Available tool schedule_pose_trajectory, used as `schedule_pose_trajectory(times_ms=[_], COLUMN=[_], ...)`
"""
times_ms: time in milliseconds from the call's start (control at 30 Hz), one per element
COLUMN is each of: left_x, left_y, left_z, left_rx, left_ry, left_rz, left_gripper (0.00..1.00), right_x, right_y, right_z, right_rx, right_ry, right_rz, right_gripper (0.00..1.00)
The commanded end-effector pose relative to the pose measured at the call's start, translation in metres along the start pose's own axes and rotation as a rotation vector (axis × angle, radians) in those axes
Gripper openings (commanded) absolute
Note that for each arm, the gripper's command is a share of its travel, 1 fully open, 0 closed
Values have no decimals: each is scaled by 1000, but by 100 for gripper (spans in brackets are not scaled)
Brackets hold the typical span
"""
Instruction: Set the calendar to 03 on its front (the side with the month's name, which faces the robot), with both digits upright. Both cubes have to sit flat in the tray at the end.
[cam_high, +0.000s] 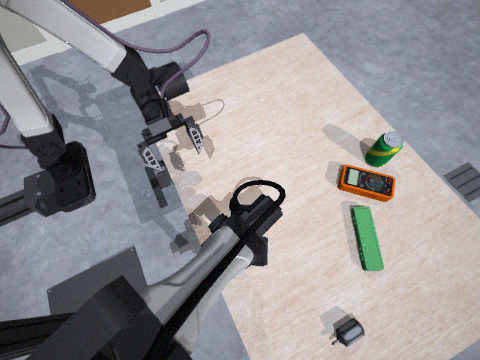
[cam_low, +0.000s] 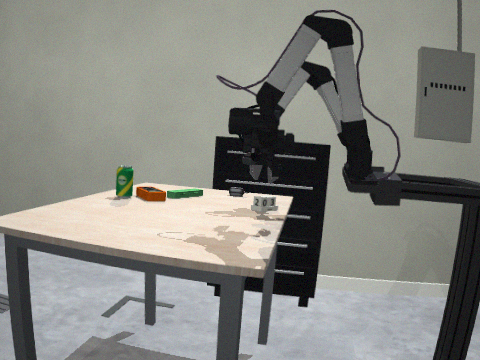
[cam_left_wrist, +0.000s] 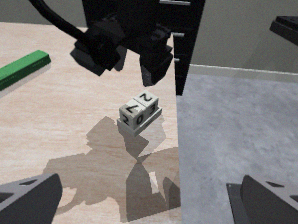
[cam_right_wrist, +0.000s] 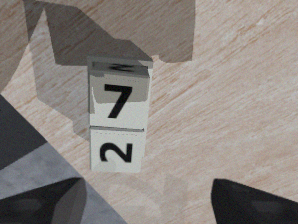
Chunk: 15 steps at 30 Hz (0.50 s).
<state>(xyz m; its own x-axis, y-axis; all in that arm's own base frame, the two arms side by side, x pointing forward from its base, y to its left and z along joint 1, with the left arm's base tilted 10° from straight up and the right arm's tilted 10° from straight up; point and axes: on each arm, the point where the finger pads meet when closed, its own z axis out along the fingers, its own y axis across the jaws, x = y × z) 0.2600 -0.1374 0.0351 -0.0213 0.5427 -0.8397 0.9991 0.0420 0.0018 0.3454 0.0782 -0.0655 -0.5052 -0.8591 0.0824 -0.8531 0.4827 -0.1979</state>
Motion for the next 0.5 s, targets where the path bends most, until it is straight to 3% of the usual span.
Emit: schedule_pose_trajectory(times_ms=[0,333,467], left_x=[-3,-29,-33], left_y=[8,-1,-2], left_z=[-4,-5,-6], left_rx=[-17,-5,-4], left_ry=[9,-79,-94], left_rz=[26,67,78], left_gripper=[100,100,100], right_x=[-5,1,7], right_y=[-1,3,6], right_z=[-34,-45,-47], right_rx=[-2,-18,-24], right_ry=[-33,-307,-348], right_rz=[-2,-28,-27], right_gripper=[66,66,66])
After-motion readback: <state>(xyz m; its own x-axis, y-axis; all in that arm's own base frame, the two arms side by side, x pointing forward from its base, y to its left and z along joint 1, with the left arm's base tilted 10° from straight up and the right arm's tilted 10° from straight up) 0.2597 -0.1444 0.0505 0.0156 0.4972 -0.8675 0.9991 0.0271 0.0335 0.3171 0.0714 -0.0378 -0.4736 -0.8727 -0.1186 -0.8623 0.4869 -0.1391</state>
